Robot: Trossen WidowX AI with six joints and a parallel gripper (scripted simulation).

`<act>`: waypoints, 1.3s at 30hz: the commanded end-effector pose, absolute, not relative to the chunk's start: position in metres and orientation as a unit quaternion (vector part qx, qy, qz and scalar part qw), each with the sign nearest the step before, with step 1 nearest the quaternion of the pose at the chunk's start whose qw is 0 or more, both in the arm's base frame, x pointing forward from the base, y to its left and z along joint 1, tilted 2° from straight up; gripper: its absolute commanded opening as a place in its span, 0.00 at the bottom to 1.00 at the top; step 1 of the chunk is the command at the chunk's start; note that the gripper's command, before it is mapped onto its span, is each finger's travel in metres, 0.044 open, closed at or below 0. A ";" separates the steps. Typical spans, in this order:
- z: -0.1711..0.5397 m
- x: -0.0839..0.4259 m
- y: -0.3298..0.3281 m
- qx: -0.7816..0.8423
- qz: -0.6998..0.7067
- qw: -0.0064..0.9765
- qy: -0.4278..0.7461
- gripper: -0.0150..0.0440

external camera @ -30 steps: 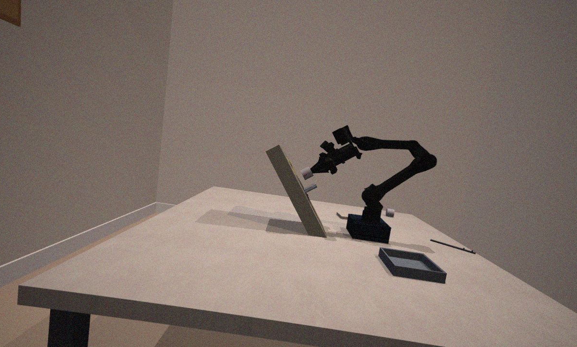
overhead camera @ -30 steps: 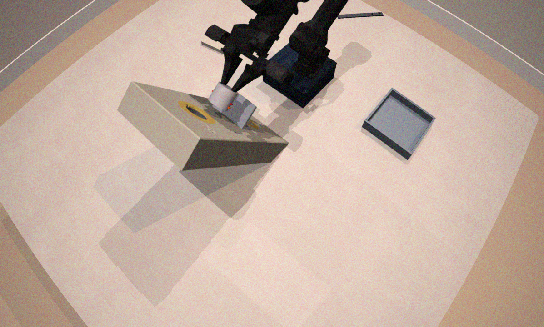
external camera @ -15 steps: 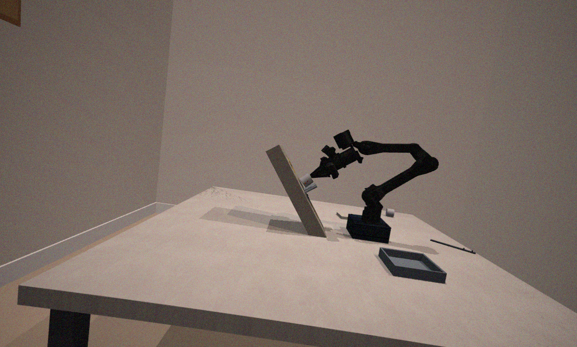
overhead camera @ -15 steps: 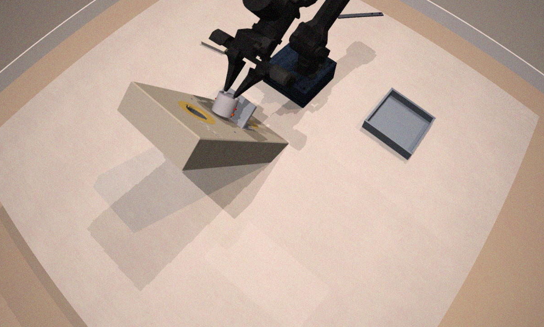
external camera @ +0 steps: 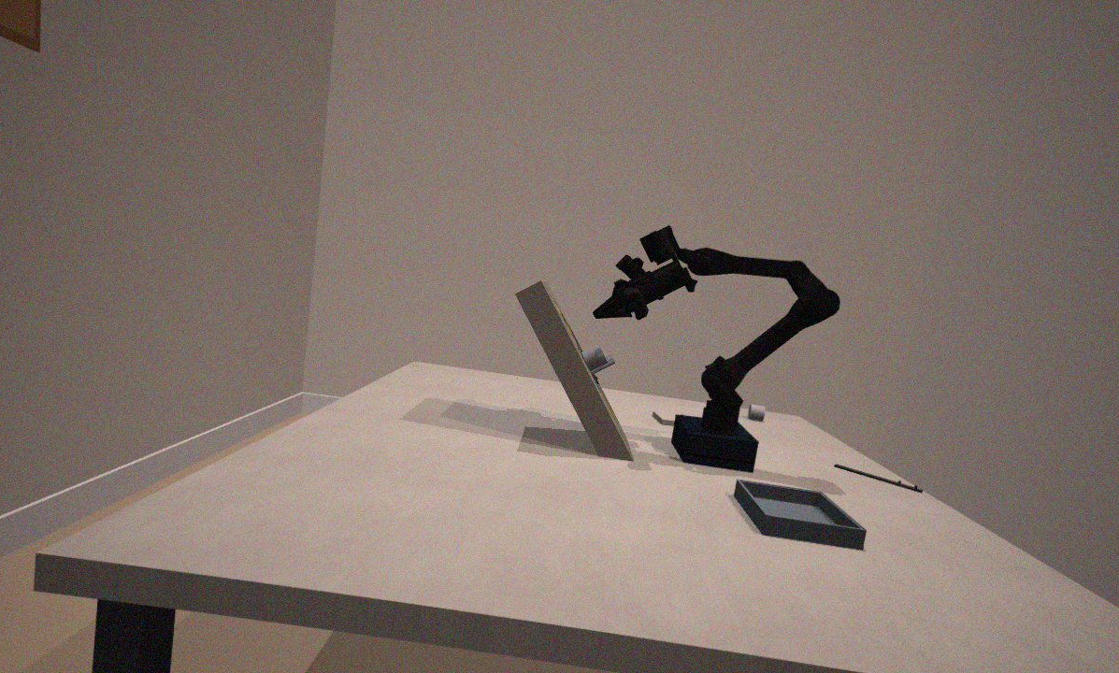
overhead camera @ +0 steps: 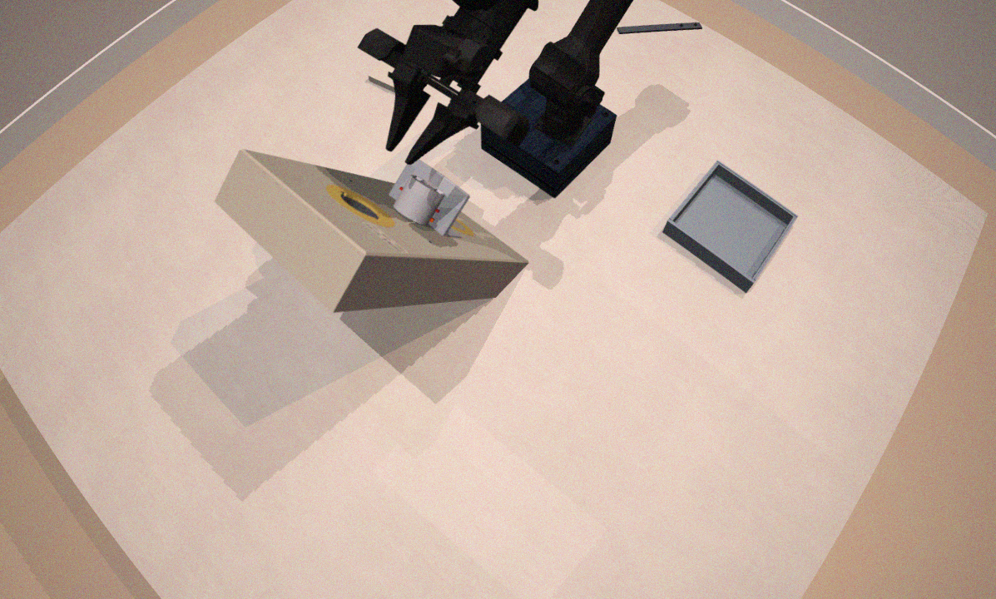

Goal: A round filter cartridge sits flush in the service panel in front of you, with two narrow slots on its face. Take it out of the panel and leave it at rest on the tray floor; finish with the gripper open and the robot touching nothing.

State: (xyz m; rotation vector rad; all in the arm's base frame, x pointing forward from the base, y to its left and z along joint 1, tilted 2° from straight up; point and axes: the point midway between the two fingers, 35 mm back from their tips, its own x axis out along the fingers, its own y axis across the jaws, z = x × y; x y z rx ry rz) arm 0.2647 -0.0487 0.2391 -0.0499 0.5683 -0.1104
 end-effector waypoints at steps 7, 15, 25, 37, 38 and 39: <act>0.292 0.270 -0.051 -0.023 -0.055 0.958 0.280 0.66; 0.318 0.265 -0.050 -0.018 -0.054 0.954 0.293 0.84; 0.202 0.235 -0.039 0.049 -0.062 0.874 0.480 0.77; 0.189 0.244 -0.040 0.049 -0.062 0.874 0.480 0.77; 0.188 0.245 -0.040 0.049 -0.062 0.874 0.480 0.77; 0.187 0.246 -0.041 0.049 -0.062 0.874 0.480 0.77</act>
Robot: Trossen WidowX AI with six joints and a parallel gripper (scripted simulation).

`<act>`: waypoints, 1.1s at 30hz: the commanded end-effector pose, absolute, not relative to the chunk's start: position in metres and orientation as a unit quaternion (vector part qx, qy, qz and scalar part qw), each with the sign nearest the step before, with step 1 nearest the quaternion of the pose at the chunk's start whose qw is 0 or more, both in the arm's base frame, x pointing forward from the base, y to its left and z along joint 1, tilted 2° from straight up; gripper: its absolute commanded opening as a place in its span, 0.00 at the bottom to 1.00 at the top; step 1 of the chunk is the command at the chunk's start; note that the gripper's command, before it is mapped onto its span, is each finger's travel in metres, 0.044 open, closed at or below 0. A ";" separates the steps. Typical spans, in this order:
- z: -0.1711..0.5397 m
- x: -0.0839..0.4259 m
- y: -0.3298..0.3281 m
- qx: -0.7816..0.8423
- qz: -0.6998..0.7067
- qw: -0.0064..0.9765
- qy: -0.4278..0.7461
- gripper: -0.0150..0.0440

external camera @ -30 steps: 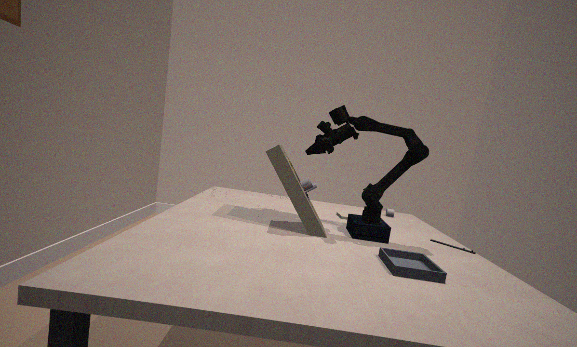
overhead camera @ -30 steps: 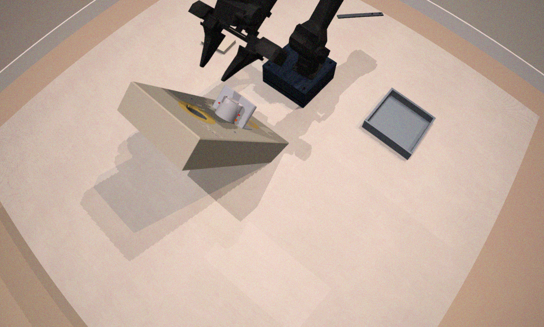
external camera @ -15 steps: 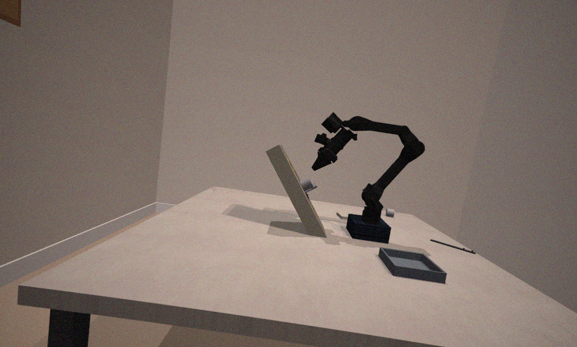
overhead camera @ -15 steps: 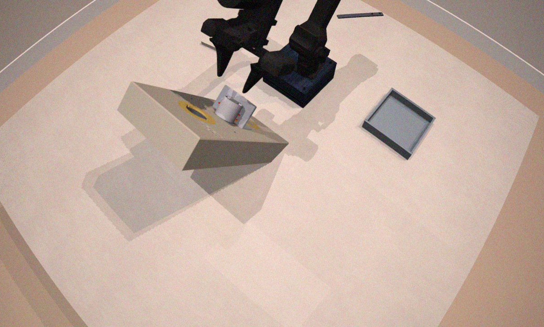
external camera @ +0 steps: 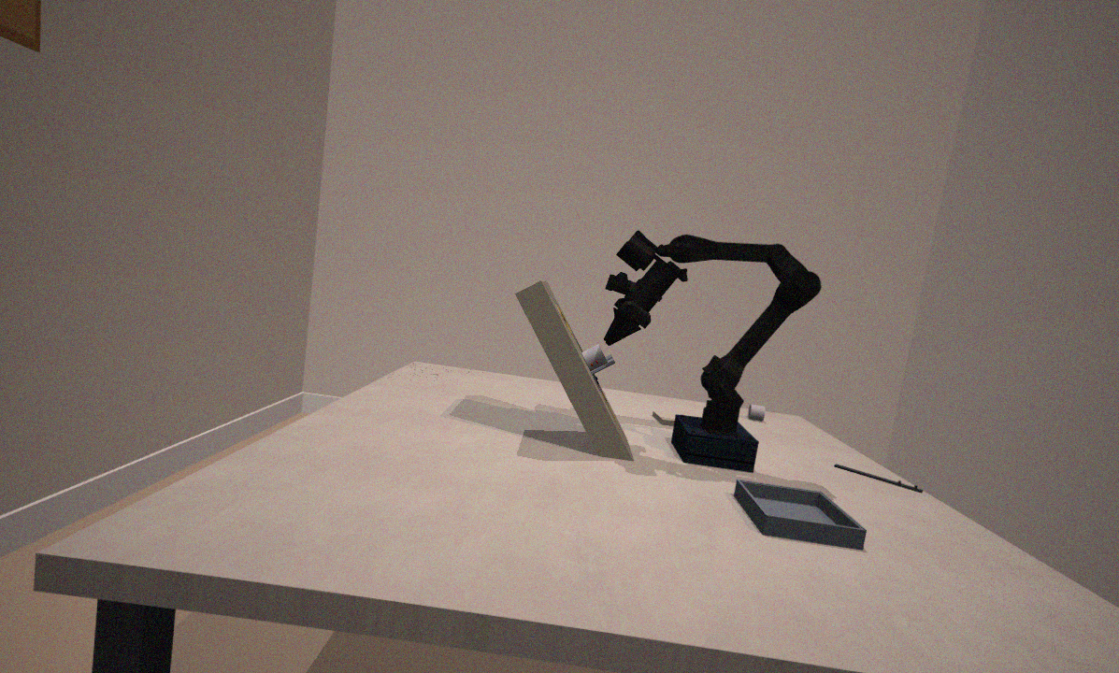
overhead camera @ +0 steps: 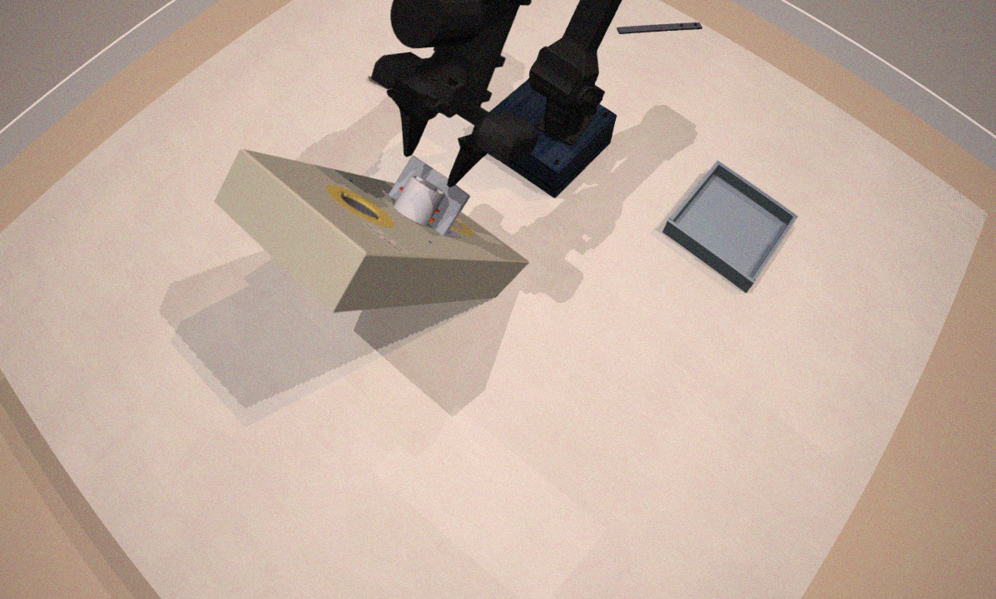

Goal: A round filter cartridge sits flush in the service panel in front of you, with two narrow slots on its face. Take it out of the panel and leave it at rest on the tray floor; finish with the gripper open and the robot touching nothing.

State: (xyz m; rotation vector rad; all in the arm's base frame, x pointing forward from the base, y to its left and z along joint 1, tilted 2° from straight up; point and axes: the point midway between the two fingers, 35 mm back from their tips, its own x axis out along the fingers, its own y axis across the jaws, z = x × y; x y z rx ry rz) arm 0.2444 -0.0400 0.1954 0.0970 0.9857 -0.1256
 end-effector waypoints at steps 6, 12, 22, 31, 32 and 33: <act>0.178 0.251 -0.041 0.049 -0.062 0.874 0.480 0.77; 0.170 0.256 -0.042 0.049 -0.062 0.874 0.480 0.77; 0.160 0.262 -0.042 0.049 -0.062 0.874 0.479 0.77; 0.163 0.262 -0.042 0.047 -0.060 0.877 0.475 0.73; 0.163 0.262 -0.042 0.047 -0.060 0.877 0.475 0.71; 0.163 0.262 -0.042 0.047 -0.060 0.877 0.475 0.70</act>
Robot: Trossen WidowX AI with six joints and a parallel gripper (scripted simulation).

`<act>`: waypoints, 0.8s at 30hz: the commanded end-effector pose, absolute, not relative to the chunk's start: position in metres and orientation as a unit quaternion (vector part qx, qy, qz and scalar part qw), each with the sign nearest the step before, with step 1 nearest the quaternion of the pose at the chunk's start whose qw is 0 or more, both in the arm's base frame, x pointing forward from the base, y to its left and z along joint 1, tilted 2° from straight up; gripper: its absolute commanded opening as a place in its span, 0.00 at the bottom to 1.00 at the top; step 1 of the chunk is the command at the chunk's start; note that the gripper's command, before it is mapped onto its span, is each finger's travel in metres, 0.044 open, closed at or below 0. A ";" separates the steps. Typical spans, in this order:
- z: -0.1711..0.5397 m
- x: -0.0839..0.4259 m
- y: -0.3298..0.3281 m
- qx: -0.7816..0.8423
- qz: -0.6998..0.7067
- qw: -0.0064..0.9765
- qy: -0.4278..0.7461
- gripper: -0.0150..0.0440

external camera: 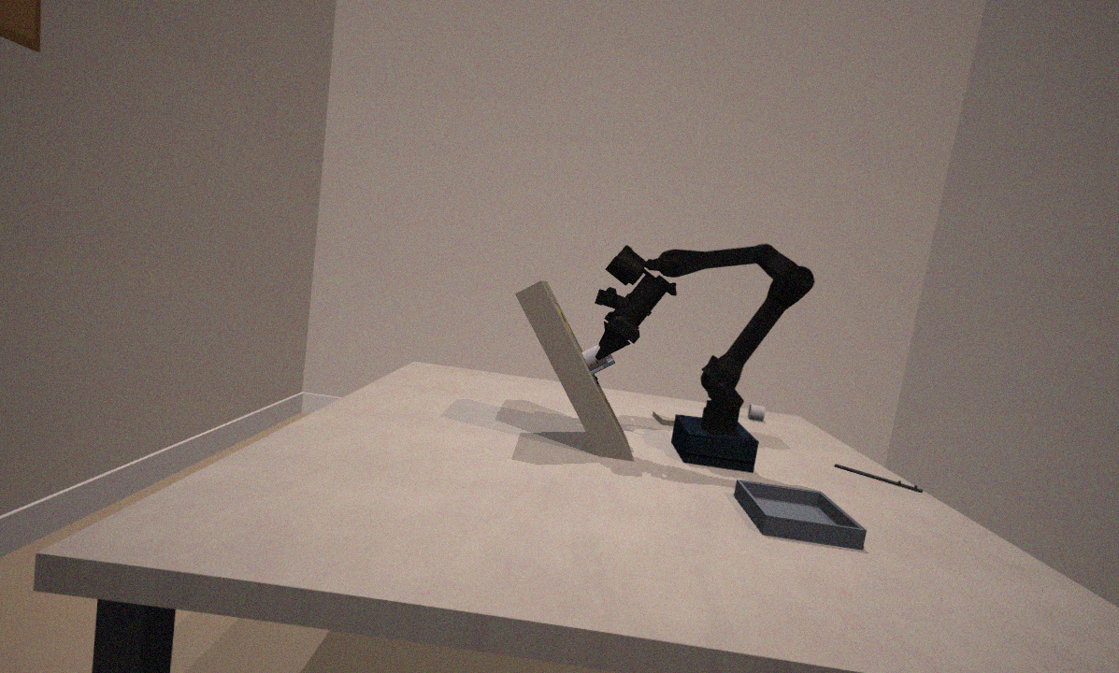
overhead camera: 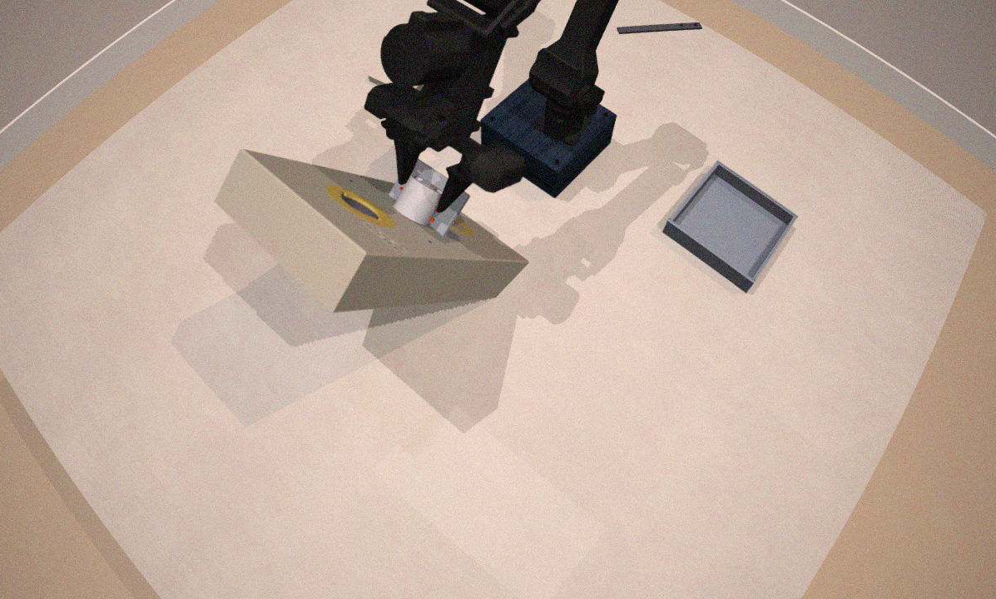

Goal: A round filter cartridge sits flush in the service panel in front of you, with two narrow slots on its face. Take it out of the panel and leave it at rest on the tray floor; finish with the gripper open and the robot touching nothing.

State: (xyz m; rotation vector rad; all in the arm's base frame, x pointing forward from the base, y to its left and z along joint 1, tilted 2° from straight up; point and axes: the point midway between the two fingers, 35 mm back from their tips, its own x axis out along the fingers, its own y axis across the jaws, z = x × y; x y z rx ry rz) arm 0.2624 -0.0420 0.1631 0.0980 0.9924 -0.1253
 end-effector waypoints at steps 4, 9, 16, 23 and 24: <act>0.163 0.262 -0.042 0.047 -0.060 0.877 0.475 0.66; 0.163 0.262 -0.042 0.047 -0.060 0.877 0.475 0.60; 0.165 0.264 -0.042 0.047 -0.060 0.877 0.475 0.36; 0.184 0.275 -0.045 0.047 -0.061 0.877 0.475 0.25; 0.184 0.276 -0.045 0.047 -0.061 0.877 0.475 0.25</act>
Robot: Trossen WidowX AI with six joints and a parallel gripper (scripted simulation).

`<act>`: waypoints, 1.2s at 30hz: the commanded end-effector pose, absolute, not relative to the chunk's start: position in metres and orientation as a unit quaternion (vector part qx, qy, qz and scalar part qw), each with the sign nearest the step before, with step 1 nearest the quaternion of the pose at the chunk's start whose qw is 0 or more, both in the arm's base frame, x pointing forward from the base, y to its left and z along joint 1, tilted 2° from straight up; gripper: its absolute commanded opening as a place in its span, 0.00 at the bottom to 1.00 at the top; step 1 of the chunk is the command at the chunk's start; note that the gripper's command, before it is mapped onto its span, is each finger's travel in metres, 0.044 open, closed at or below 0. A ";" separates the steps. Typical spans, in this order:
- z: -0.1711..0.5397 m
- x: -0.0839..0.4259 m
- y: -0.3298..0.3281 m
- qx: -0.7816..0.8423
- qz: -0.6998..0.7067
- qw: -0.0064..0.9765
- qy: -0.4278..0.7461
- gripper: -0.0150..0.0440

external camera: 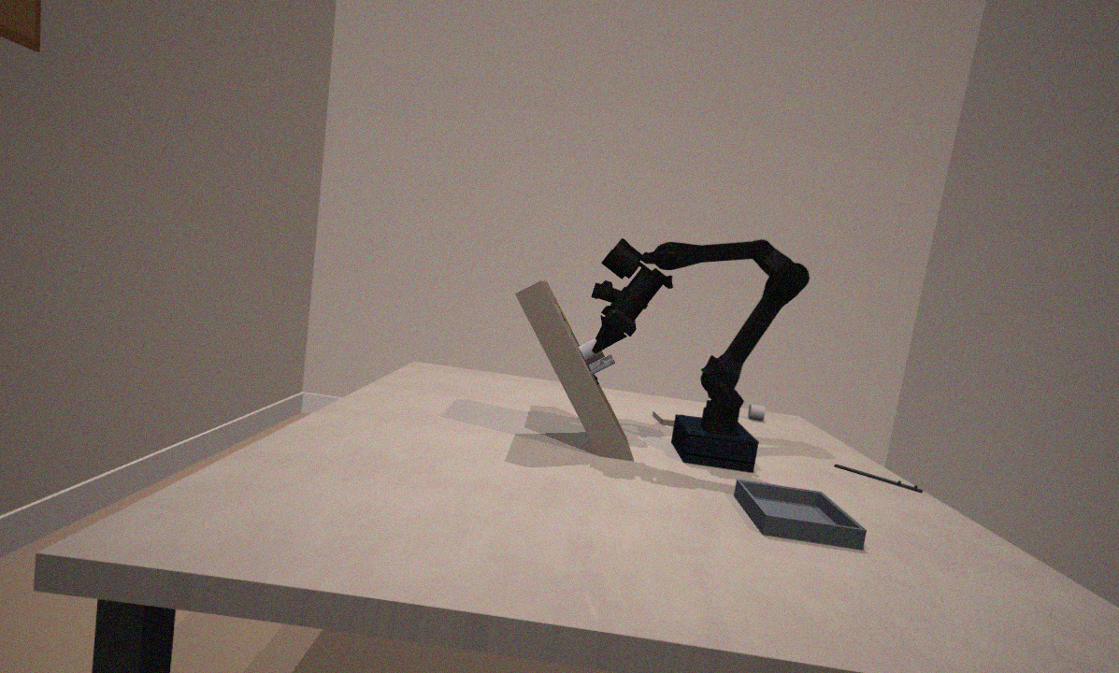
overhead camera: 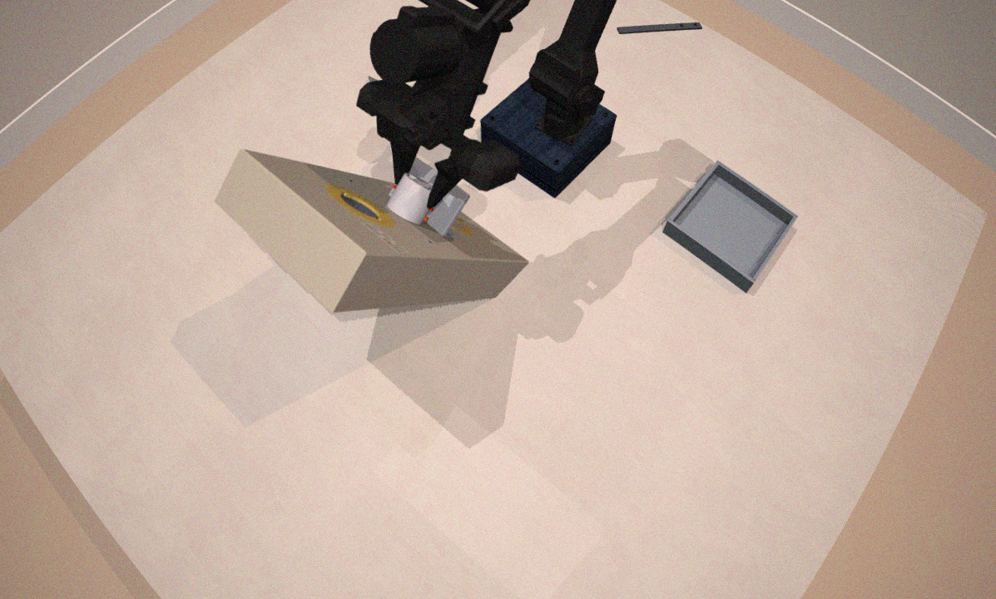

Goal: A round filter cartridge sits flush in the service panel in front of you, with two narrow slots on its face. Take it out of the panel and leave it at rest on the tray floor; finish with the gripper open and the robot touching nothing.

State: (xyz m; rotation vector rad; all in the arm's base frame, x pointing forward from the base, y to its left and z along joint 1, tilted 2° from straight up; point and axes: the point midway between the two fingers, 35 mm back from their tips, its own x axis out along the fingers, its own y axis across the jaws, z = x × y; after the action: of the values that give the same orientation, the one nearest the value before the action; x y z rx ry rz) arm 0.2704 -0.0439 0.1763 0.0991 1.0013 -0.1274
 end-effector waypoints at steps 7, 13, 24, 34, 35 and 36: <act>0.211 0.265 -0.044 0.047 -0.061 0.876 0.475 0.25; 0.240 0.249 -0.043 0.047 -0.061 0.876 0.476 0.25; 0.263 0.234 -0.034 0.047 -0.061 0.875 0.478 0.25; 0.260 0.243 -0.006 0.049 -0.060 0.872 0.482 0.25; 0.259 0.244 -0.003 0.049 -0.060 0.872 0.483 0.25; 0.259 0.245 0.000 0.049 -0.060 0.872 0.483 0.25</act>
State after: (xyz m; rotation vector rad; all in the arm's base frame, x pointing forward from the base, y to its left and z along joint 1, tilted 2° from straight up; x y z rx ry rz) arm 0.2411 -0.0077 0.2582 0.0992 1.0137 -0.1215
